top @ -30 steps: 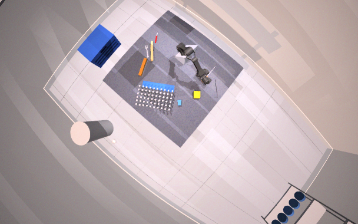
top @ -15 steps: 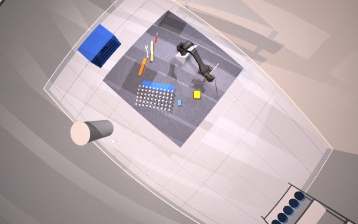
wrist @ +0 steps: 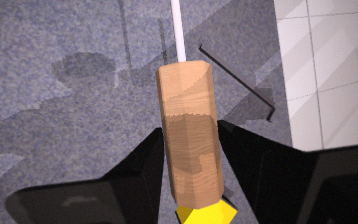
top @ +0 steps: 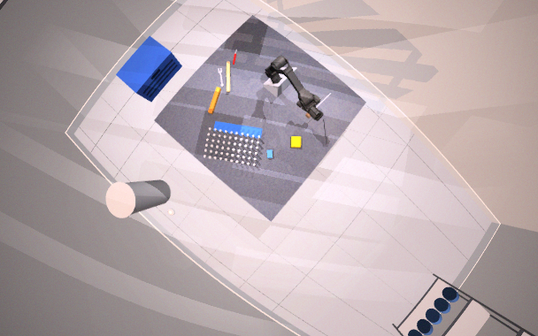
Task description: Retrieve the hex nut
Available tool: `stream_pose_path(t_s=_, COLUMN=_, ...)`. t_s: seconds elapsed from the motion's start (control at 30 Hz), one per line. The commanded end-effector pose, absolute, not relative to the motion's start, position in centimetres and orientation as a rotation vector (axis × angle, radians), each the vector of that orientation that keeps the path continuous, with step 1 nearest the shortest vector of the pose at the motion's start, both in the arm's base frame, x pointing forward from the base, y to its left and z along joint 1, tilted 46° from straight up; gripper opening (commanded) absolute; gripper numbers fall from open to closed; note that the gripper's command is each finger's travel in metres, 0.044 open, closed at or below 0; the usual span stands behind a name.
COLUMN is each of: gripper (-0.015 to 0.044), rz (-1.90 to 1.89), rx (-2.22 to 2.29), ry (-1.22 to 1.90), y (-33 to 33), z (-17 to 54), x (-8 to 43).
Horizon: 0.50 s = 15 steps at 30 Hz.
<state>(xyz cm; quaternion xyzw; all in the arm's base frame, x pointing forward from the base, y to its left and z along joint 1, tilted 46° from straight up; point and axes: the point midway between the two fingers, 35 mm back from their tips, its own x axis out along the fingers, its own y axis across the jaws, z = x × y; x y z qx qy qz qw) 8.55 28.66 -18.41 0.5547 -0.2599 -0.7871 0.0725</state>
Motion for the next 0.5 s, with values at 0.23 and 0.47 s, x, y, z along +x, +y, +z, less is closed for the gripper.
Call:
stream_pose_path(t_s=0.23, gripper=0.0000, rz=-2.301, rx=1.966, ry=-1.093, y=27.4, z=-13.8, x=14.4)
stream_pose_path(t_s=0.47, gripper=0.0000, rz=-2.217, rx=2.153, ry=-1.315, y=25.7, z=-11.1, x=17.7)
